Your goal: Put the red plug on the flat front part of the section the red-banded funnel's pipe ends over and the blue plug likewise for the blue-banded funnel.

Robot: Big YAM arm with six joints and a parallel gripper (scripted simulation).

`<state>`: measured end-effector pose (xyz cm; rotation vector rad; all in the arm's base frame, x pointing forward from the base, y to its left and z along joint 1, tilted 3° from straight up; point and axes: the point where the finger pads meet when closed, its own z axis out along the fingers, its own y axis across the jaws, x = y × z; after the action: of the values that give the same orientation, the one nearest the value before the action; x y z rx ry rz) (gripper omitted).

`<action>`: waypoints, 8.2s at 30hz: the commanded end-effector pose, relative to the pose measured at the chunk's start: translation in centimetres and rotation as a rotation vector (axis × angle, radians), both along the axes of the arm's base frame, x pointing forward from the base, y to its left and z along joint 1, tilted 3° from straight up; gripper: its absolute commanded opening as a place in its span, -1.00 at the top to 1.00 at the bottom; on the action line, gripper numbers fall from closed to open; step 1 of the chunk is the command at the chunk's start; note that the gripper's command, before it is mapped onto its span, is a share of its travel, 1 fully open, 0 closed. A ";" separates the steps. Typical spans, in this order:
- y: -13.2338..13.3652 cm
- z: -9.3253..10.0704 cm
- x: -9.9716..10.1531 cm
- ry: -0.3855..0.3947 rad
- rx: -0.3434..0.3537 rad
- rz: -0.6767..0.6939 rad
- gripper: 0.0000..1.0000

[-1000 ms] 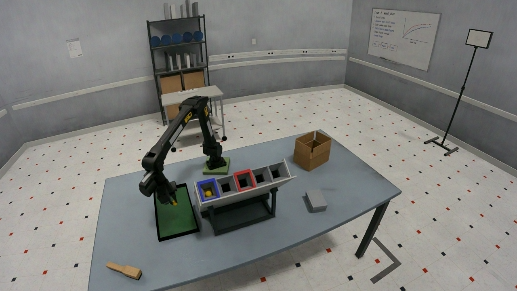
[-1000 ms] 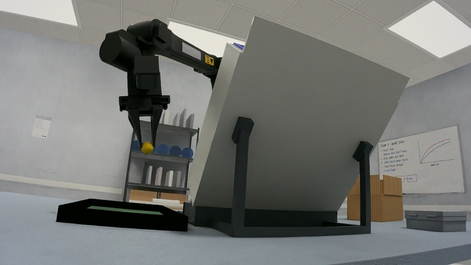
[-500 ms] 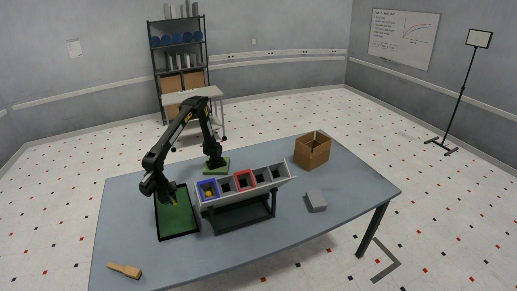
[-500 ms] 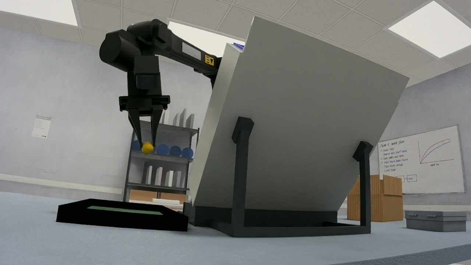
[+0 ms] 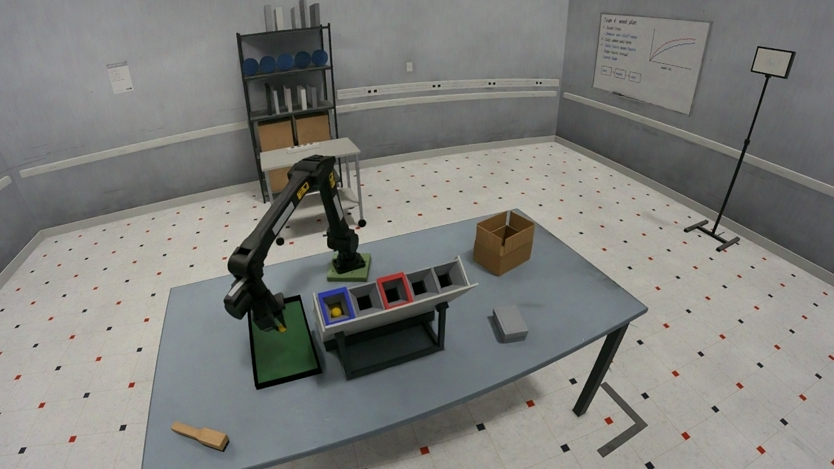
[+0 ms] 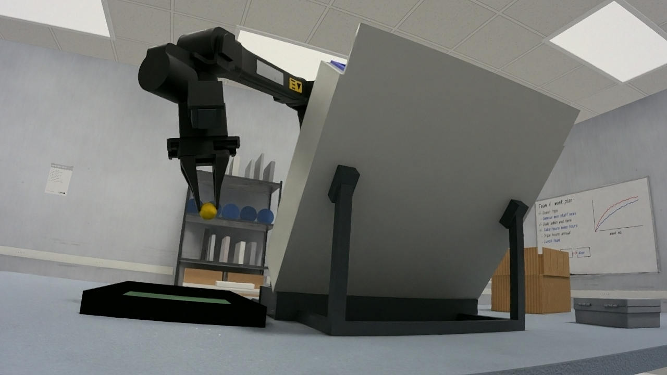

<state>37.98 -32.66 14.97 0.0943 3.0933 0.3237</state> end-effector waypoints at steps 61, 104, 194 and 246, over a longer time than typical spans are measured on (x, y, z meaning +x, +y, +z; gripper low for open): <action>10.6 10.0 -7.6 -0.138 -0.100 -0.028 1.00; 39.2 22.5 -0.5 -0.395 -0.223 -0.011 1.00; 45.3 26.4 17.0 -0.429 -0.247 -0.053 1.00; 45.2 26.5 18.1 -0.461 -0.243 -0.044 1.00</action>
<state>55.84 12.86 39.91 0.0705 2.6819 -0.0492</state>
